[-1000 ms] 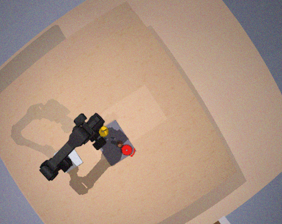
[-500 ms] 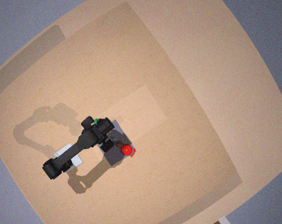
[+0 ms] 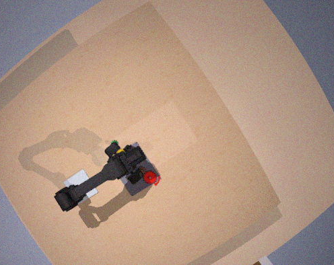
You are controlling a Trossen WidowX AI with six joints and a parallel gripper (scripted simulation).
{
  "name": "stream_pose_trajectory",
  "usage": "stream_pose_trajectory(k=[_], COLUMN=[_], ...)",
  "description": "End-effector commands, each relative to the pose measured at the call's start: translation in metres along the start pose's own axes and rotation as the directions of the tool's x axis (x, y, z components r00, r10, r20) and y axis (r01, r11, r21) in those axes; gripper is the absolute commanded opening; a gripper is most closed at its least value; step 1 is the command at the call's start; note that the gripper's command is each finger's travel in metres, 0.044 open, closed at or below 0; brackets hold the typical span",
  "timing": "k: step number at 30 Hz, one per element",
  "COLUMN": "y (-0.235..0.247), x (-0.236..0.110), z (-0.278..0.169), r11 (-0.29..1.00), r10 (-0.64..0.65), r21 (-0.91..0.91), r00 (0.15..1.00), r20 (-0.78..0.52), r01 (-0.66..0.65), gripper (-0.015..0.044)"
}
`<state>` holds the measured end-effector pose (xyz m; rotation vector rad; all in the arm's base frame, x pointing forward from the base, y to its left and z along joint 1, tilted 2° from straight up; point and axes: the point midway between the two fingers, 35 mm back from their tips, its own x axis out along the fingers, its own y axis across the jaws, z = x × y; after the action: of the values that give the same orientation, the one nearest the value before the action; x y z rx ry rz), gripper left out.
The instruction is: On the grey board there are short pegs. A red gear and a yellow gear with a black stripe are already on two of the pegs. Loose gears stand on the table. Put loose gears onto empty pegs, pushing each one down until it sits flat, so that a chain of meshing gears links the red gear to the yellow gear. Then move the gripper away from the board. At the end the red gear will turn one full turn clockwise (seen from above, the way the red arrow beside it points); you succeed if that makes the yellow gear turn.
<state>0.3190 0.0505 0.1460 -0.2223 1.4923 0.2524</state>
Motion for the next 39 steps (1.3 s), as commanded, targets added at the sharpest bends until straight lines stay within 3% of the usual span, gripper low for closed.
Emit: stream_pose_trajectory(k=[1,18,29,39], y=[-0.010,-0.037,-0.037,-0.037], x=[0.007,0.018,0.017,0.016], z=[0.003,0.007,0.007,0.007], r11=[1.000,1.000,0.953,0.822], r10=[0.003,0.000,0.000,0.001], r21=[-0.005,0.018,0.304,0.569], r00=[1.000,1.000,1.000,1.000], r20=[-0.002,-0.002,-0.002,-0.002], r01=[-0.003,0.000,0.000,0.001], gripper=[0.0000,0.0000,0.0000,0.0000])
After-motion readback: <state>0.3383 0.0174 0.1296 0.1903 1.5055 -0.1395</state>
